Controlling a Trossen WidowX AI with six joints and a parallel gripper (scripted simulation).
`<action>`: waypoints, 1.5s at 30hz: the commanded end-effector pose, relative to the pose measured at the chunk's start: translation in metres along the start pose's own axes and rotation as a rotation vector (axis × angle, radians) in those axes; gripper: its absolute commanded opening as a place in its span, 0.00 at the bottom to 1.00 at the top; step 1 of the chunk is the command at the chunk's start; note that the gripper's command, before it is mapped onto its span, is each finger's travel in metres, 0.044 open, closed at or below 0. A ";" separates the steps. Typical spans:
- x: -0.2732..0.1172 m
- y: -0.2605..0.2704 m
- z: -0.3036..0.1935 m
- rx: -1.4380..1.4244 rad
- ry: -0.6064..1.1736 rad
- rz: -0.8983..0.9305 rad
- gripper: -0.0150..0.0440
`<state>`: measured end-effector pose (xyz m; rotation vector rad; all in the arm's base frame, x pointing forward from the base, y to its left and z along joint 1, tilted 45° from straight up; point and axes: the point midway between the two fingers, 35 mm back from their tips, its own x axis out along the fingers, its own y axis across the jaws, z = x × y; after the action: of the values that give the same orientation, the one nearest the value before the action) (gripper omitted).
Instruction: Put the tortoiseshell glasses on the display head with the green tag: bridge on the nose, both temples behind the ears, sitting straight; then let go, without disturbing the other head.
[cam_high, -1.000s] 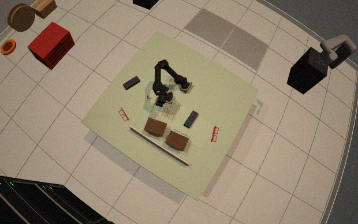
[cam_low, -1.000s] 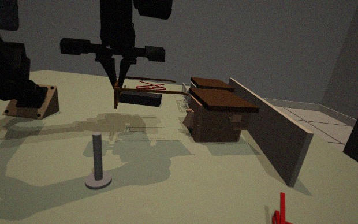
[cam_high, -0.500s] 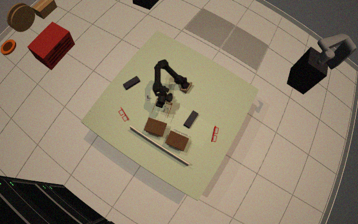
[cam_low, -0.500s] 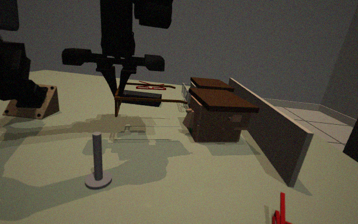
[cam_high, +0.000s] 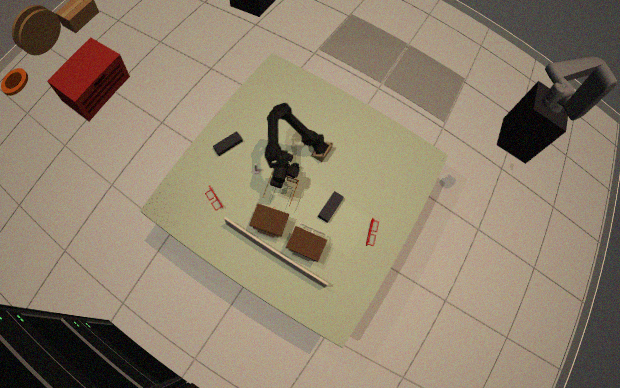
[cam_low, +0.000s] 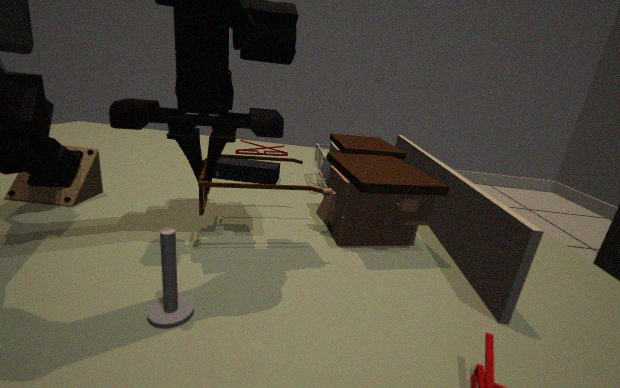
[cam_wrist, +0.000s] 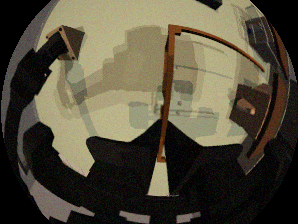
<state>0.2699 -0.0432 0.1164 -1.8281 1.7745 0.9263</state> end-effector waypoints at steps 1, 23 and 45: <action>0.005 0.002 -0.001 -0.002 0.005 0.001 0.25; 0.007 -0.020 -0.001 -0.001 0.005 0.000 0.25; 0.007 -0.050 -0.001 0.000 0.005 -0.002 0.25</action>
<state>0.3135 -0.0445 0.1066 -1.8276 1.7706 0.9187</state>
